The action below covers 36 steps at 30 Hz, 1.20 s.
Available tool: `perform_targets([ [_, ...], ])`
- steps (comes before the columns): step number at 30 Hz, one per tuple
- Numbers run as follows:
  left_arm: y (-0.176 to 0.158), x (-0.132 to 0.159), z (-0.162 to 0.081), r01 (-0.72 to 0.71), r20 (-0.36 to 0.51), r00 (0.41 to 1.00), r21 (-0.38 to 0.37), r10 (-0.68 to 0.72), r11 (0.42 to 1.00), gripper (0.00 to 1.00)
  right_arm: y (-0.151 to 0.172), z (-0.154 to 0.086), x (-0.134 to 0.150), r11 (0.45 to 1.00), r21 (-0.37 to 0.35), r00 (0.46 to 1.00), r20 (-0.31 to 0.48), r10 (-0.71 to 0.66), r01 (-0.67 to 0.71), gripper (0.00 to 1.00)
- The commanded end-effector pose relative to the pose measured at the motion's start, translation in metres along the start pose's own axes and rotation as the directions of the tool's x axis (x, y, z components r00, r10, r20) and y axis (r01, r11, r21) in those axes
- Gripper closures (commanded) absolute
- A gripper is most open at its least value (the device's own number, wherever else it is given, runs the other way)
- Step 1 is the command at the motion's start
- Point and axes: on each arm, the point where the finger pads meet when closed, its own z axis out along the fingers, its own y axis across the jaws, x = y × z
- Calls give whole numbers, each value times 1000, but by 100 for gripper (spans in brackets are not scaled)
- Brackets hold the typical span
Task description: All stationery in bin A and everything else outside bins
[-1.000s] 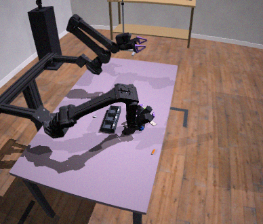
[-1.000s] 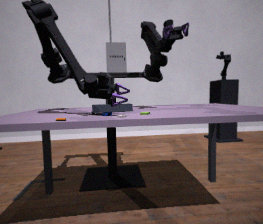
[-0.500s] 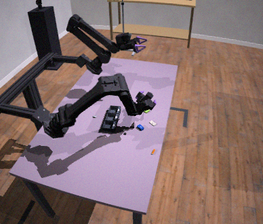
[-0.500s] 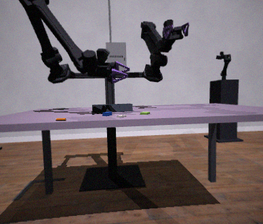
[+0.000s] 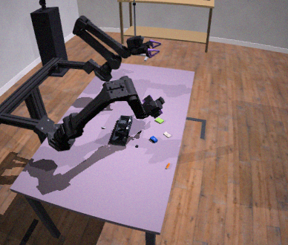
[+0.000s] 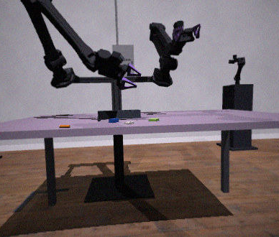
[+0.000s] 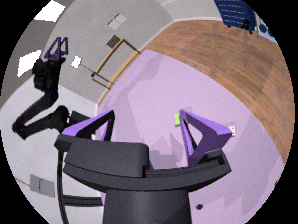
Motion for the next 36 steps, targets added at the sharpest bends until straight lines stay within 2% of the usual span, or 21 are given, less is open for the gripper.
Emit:
perform_targets([
  [1, 4, -10, 3, -7, 33, 999, -9, 7, 1000, 0, 36, 1, 6, 991, -19, 989, -65, 133, -134, 0],
  [2, 4, -10, 3, -7, 33, 999, -9, 7, 1000, 0, 35, 4, -4, 989, -21, 988, -57, 143, -144, 0],
  [6, 4, -10, 3, -7, 33, 999, -9, 7, 1000, 0, 54, -1, 32, 964, 54, 949, -169, 266, -260, 0],
  [8, 4, -10, 3, -7, 33, 999, -9, 7, 1000, 0, 54, -1, 32, 964, 54, 949, -169, 266, -260, 0],
  [9, 4, -10, 3, -7, 33, 999, -9, 7, 1000, 0, 55, 4, 19, 954, 76, 939, -167, 300, -291, 0],
  [11, 4, -10, 3, -7, 33, 999, -9, 7, 1000, 0, 65, -1, 39, 928, 135, 902, -224, 370, -347, 0],
  [12, 4, -10, 3, -7, 33, 999, -9, 7, 1000, 0, 71, -8, 60, 918, 162, 882, -260, 394, -362, 0],
  [13, 4, -10, 3, -7, 33, 999, -9, 7, 1000, 0, 74, -9, 63, 915, 166, 878, -262, 401, -368, 0],
  [17, 4, -10, 3, -7, 33, 999, -9, 7, 1000, 0, 89, -21, 89, 861, 283, 806, -318, 499, -422, 0],
  [18, 4, -10, 3, -7, 33, 999, -9, 7, 1000, 0, 91, -18, 80, 844, 310, 793, -310, 525, -437, 0],
  [20, 4, -10, 3, -7, 33, 999, -9, 7, 1000, 0, 99, -32, 107, 819, 368, 756, -341, 559, -440, 0],
  [23, 4, -10, 3, -7, 33, 999, -9, 7, 1000, 0, 108, -45, 124, 774, 453, 709, -352, 611, -442, 0],
  [25, 4, -10, 3, -7, 33, 999, -9, 7, 1000, 0, 108, -45, 124, 774, 453, 709, -352, 611, -442, 0],
  [26, 4, -10, 3, -7, 33, 999, -9, 7, 1000, 0, 110, -40, 110, 753, 478, 704, -327, 630, -452, 0],
  [28, 4, -10, 3, -7, 33, 999, -9, 7, 1000, 0, 116, -50, 121, 705, 556, 665, -324, 672, -441, 0],
  [29, 4, -10, 3, -7, 33, 999, -9, 7, 1000, 0, 119, -67, 146, 703, 572, 652, -348, 674, -422, 0],
  [31, 4, -10, 3, -7, 33, 999, -9, 7, 1000, 0, 124, -77, 151, 655, 641, 628, -328, 706, -401, 0],
  [32, 4, -10, 3, -7, 33, 999, -9, 7, 1000, 0, 126, -86, 161, 654, 645, 625, -334, 706, -395, 0],
  [34, 4, -10, 3, -7, 33, 999, -9, 7, 1000, 0, 130, -100, 170, 604, 710, 609, -311, 730, -361, 0],
  [35, 4, -10, 3, -7, 33, 999, -9, 7, 1000, 0, 131, -105, 172, 604, 710, 609, -311, 730, -361, 0],
  [36, 4, -10, 3, -7, 33, 999, -9, 7, 1000, 0, 133, -106, 168, 576, 738, 610, -286, 739, -351, 0],
])
